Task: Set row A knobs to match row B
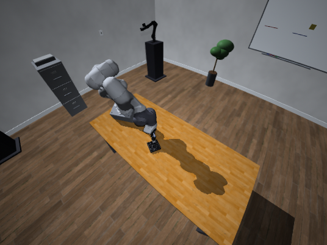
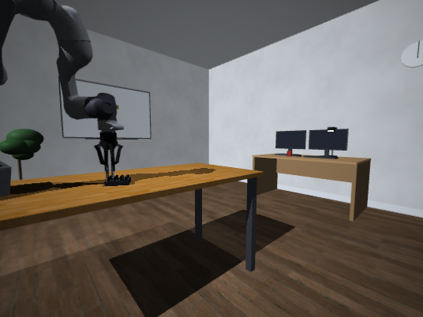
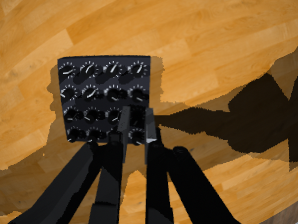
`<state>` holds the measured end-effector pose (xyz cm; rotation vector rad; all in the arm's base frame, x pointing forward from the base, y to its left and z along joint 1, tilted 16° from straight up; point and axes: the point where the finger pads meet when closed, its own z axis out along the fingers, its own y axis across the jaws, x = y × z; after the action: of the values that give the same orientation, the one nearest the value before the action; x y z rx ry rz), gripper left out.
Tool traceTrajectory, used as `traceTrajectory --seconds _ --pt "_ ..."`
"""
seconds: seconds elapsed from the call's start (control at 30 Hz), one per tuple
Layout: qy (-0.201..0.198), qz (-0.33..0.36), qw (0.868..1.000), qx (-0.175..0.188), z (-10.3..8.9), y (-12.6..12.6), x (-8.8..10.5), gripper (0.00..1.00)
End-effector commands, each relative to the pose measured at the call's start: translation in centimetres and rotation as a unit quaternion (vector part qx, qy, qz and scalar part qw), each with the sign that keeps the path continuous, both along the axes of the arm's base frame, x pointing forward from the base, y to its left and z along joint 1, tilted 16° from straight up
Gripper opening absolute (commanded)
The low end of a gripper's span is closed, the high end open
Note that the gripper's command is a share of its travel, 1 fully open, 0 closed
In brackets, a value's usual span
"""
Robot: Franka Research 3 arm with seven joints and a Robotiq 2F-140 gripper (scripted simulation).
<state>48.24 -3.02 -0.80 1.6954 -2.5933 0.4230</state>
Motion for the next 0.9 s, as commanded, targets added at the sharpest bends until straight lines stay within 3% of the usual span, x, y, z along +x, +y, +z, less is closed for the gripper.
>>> traceTrajectory --seconds 0.0,0.63,0.67,0.87 --pt "-0.001 -0.002 1.000 0.001 -0.03 0.09 0.07 0.12" --pt "-0.001 -0.002 1.000 0.001 -0.03 0.09 0.07 0.12" --pt "-0.001 -0.002 1.000 0.001 -0.03 0.09 0.07 0.05" --pt "-0.001 -0.002 1.000 0.001 -0.03 0.09 0.07 0.05"
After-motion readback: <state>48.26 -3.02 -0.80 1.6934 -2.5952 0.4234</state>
